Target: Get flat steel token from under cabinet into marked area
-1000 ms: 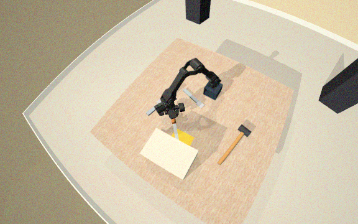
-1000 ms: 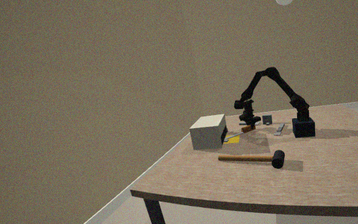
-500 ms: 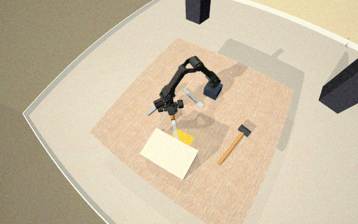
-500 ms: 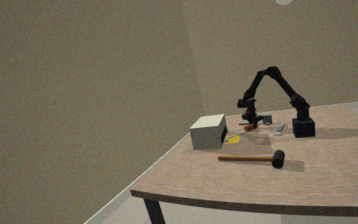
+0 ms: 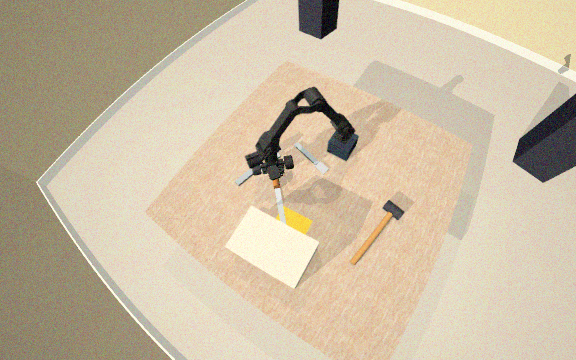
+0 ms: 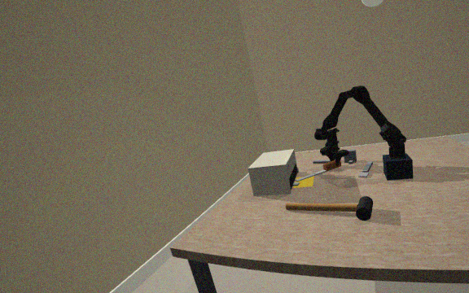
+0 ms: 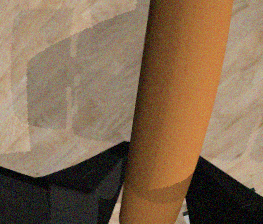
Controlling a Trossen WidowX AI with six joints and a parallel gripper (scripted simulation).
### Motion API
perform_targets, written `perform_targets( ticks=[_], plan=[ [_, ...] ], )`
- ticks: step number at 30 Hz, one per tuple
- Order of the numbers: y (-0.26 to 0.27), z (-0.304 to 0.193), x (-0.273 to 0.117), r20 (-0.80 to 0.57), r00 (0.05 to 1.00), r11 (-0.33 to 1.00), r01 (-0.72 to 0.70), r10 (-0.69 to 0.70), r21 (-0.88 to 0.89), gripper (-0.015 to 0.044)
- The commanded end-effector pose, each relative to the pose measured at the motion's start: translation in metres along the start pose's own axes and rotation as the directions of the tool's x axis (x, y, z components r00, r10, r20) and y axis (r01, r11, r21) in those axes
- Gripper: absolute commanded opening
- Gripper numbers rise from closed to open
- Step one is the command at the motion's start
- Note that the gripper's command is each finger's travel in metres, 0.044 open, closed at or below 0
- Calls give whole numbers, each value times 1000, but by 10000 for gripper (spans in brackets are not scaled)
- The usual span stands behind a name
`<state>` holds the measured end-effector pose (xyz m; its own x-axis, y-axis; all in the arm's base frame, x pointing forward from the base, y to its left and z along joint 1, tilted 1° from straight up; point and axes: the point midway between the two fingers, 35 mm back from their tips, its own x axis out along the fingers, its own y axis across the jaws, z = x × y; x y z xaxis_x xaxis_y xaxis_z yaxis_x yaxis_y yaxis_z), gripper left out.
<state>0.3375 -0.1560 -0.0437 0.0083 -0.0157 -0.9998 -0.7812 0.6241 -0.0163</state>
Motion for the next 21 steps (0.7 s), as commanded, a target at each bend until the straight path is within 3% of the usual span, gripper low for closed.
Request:
perform_targets(
  ticks=[1,21],
  plan=[
    [1,-9,1,-1,1000,1000,-4,4,0,0],
    [-1,-24,-1,-2,1000,1000,-3,3,2,0]
  ],
)
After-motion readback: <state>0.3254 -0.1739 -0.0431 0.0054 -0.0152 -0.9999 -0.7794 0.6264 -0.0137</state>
